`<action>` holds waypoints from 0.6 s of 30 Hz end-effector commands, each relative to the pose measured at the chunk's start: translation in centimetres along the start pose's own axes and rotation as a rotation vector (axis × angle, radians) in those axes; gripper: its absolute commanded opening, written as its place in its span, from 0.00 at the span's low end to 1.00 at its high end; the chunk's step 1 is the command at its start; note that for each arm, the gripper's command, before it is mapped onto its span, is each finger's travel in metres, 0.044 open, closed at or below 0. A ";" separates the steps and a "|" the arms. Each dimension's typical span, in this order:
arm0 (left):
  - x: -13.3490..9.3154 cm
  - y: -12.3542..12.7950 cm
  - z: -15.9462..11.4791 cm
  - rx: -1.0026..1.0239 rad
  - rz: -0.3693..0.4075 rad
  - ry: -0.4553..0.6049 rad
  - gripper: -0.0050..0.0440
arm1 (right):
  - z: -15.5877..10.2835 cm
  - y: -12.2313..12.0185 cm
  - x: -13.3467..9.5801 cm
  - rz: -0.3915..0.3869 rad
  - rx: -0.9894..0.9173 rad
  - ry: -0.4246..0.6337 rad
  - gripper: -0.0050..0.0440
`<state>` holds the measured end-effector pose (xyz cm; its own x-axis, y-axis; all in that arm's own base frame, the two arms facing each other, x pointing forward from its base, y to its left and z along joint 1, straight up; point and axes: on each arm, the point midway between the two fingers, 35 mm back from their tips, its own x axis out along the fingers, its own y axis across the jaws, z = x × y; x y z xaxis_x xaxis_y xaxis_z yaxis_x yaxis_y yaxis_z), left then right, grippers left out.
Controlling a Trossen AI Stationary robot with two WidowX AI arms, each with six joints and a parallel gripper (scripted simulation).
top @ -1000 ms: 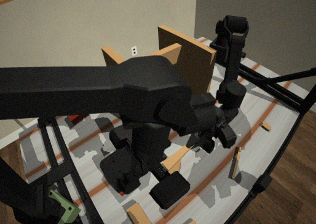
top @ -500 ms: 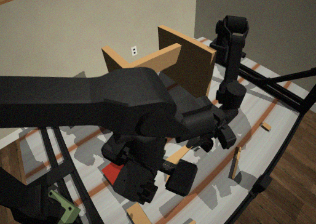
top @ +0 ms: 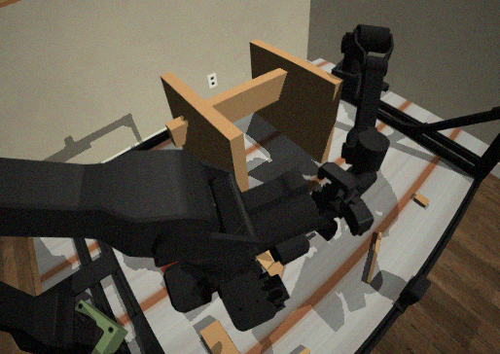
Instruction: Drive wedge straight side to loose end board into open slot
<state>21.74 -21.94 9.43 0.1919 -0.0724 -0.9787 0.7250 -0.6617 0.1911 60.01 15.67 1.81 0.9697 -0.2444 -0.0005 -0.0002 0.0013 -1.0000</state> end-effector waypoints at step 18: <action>0.1 0.8 -0.2 -1.166 0.375 -0.138 1.00 | 0.0 0.0 0.0 -0.001 -0.001 -0.004 0.10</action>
<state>22.54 -22.42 9.46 0.4683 -0.2268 -0.8540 0.8584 0.3459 0.3788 59.99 15.69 1.76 0.9698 -0.2440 -0.0012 -0.0011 0.0009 -1.0000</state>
